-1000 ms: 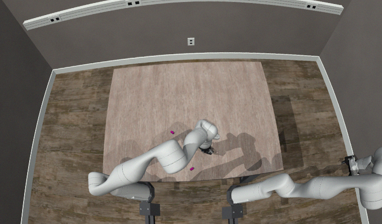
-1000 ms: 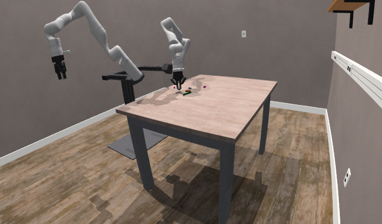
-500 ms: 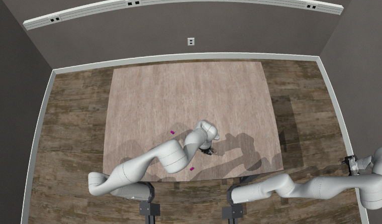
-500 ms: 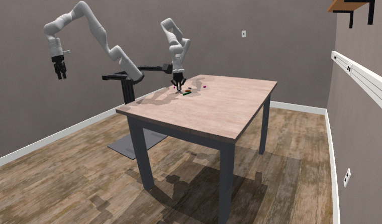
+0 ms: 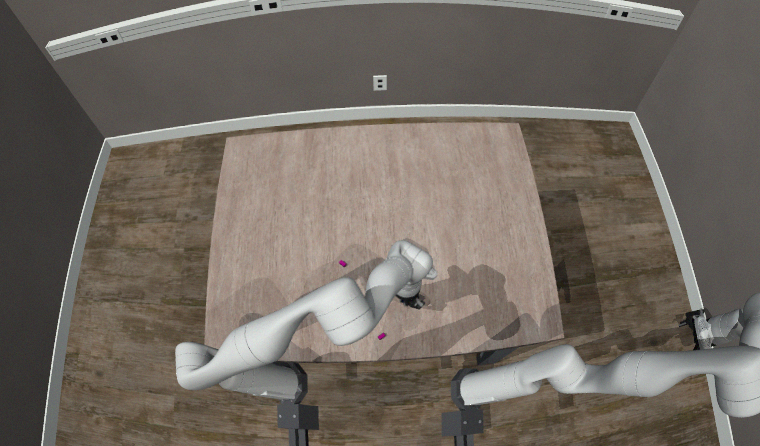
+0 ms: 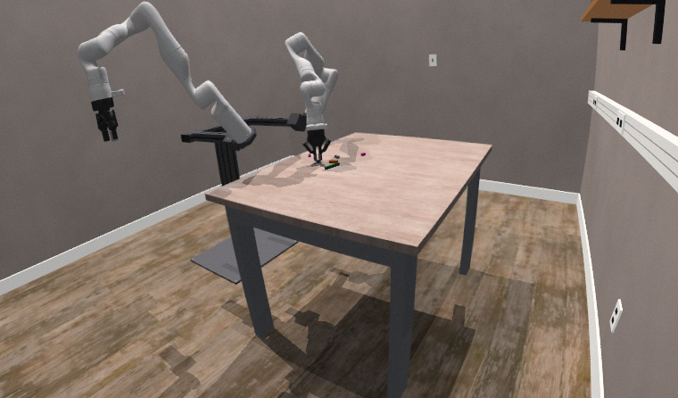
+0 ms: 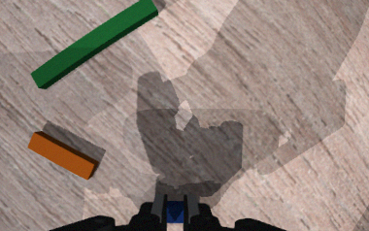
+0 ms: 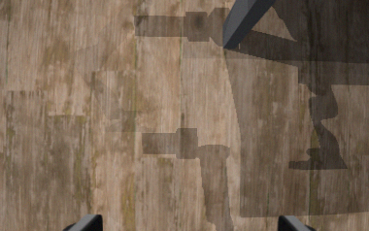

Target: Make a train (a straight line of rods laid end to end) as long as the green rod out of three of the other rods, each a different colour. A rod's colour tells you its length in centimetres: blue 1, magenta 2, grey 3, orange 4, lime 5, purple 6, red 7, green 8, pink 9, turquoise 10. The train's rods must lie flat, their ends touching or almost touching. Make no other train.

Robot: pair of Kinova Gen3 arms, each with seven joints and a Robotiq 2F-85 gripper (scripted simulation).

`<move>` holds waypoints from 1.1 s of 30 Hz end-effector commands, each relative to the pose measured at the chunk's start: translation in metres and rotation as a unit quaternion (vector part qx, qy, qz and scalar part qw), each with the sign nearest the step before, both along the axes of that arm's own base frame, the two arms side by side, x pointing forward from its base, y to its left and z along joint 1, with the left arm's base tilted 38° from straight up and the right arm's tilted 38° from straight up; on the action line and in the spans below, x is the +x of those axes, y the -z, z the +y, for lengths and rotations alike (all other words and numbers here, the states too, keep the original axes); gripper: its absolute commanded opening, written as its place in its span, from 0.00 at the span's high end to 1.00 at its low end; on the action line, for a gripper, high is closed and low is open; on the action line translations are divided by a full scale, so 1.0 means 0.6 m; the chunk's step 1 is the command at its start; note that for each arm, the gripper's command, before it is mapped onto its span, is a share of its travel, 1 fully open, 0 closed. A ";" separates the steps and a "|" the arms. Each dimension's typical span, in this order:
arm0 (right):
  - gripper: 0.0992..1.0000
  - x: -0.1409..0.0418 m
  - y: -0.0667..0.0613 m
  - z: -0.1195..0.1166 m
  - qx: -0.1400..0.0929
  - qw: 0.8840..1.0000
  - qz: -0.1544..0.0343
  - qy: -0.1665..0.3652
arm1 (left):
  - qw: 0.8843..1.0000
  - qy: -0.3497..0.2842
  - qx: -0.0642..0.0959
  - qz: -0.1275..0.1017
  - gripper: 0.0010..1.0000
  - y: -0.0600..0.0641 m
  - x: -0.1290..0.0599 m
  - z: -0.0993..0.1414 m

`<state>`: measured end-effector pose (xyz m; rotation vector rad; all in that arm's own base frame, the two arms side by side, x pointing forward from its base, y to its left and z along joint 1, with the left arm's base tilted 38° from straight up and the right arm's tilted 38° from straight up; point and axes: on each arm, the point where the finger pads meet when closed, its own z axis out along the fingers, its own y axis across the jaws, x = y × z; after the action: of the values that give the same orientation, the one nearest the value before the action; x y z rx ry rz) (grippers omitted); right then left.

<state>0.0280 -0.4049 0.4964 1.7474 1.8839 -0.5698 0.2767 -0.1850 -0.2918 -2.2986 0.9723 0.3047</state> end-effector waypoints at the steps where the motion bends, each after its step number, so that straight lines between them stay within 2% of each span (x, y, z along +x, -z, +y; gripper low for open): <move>1: 0.00 0.000 -0.001 0.000 -0.001 1.000 0.000 0.000 | 1.000 0.000 -0.001 0.000 0.86 -0.001 0.001 -0.002; 28: 0.00 0.000 -0.001 0.000 -0.001 1.000 0.000 0.000 | 1.000 0.000 -0.001 0.000 0.86 -0.001 0.001 -0.002; 29: 0.00 0.000 -0.001 0.000 -0.001 1.000 0.000 0.000 | 1.000 0.000 -0.001 0.000 0.83 -0.001 0.001 -0.002; 33: 0.00 0.000 -0.001 0.000 -0.001 1.000 0.000 0.000 | 1.000 0.000 -0.001 0.000 0.79 -0.001 0.001 -0.002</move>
<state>0.0280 -0.4049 0.4964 1.7474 1.8839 -0.5698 0.2767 -0.1850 -0.2918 -2.2986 0.9723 0.3047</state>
